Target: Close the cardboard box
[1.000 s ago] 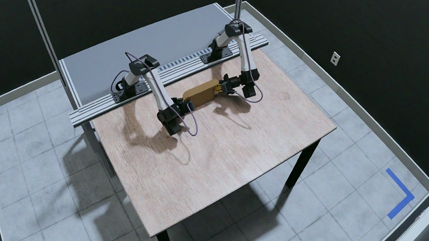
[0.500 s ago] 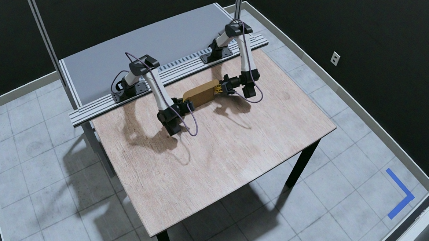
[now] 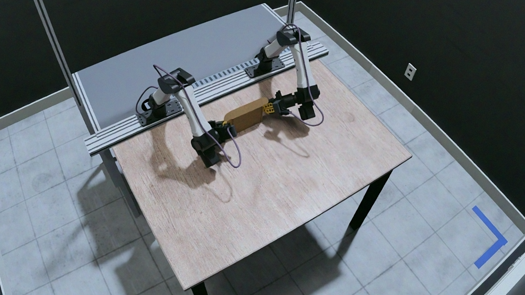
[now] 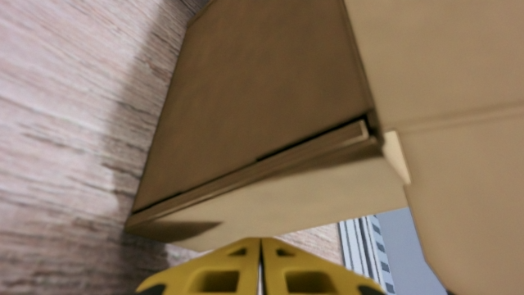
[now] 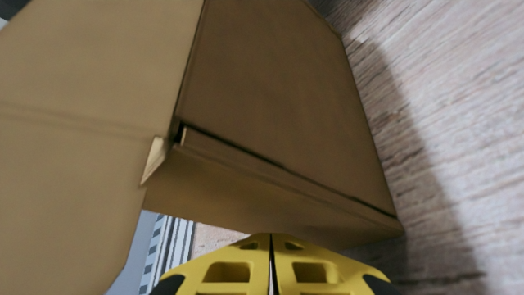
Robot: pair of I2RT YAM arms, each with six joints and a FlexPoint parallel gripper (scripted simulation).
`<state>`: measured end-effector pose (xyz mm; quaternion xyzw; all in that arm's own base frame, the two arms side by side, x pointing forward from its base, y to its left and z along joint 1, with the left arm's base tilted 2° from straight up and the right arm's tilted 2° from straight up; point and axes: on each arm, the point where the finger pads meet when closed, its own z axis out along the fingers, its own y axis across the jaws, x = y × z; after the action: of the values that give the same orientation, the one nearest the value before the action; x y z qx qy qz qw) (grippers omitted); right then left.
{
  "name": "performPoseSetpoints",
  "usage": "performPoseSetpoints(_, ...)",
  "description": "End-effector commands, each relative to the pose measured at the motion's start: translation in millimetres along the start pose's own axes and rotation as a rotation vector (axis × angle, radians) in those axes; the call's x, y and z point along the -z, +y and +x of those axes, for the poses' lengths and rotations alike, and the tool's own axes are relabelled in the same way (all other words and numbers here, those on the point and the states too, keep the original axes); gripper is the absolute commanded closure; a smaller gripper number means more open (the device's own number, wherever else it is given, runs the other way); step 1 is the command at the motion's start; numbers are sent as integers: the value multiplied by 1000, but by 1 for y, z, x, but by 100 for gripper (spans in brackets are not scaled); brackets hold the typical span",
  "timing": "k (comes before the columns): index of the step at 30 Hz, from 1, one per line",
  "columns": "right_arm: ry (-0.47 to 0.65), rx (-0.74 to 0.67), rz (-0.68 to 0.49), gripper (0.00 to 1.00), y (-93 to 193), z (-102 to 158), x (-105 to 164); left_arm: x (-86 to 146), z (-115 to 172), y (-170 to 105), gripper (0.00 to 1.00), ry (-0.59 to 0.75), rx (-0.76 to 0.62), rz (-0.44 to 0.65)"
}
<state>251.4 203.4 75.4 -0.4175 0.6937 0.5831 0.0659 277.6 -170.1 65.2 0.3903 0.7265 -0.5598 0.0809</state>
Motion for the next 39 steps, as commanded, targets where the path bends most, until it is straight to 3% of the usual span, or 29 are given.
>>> performPoseSetpoints(1, -10, 69, 40, 100, 5, -3, 9, 4, -1, -11, 100, 13, -57, -15)
performPoseSetpoints(39, -6, 489, 291, 100, 12, 2, 40, 38, 1, -13, 100, 8, -496, -273)
